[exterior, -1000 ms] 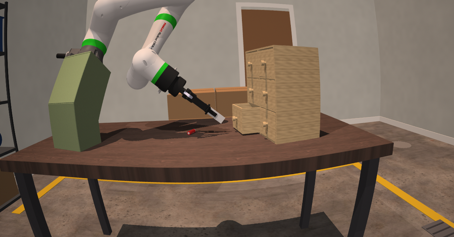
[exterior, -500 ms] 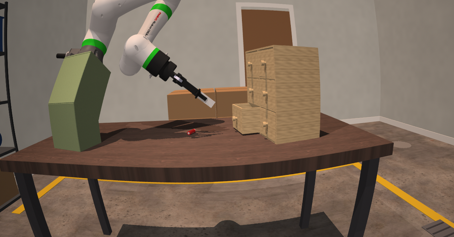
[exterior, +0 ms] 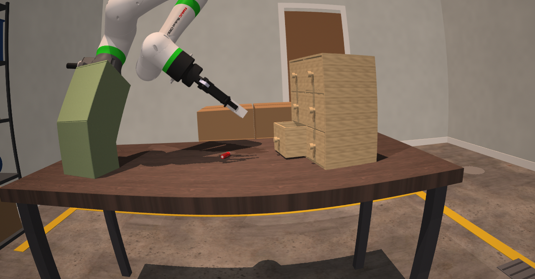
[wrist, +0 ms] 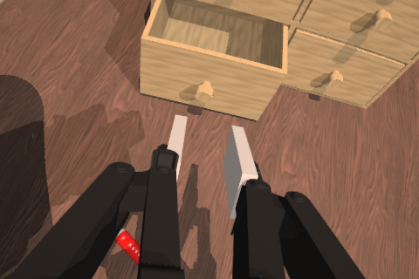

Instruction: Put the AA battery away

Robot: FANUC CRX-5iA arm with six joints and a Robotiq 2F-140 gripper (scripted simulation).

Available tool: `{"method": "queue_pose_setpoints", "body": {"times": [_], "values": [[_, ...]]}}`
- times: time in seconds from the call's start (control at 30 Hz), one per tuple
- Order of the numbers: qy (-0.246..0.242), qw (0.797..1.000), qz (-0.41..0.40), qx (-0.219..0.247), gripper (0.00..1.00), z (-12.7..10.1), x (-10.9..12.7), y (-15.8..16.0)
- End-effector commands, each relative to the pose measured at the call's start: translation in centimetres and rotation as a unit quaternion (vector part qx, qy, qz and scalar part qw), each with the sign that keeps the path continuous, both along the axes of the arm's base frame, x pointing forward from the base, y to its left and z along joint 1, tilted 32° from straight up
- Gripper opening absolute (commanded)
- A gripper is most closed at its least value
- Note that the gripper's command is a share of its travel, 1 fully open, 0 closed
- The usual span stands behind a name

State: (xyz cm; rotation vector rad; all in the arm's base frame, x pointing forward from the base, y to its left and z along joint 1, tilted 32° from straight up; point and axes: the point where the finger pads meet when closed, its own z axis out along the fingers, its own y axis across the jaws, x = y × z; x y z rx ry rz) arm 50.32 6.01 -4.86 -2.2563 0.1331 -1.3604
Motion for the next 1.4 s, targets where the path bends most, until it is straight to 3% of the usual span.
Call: {"method": "queue_pose_setpoints", "body": {"times": [0.0,0.07,0.27,0.57,0.63,0.67,0.9,1.13,1.2,1.23,1.37], "values": [[-0.022,0.999,0.032,-0.025,0.2,0.3,-0.4,0.1],[-0.022,0.999,0.032,-0.025,0.2,0.3,-0.4,0.1],[-0.077,0.986,0.113,-0.091,0.2,0.7,-1.2,-0.3],[-0.172,0.933,0.246,-0.2,0.2,1.9,-3.4,-1.3],[-0.172,0.933,0.246,-0.2,0.2,1.9,-3.4,-1.3],[-0.198,0.91,0.283,-0.231,0.2,2.1,-3.8,-1.4],[-0.255,0.843,0.37,-0.296,0.2,3.8,-7.0,-3.0],[-0.317,0.751,0.451,-0.363,0.2,5.8,-10.5,-4.7],[-0.317,0.751,0.451,-0.363,0.2,5.8,-10.5,-4.7],[-0.342,0.704,0.485,-0.391,0.2,5.9,-10.7,-4.8],[-0.371,0.63,0.53,-0.429,0.2,6.2,-11.3,-5.1]]}}
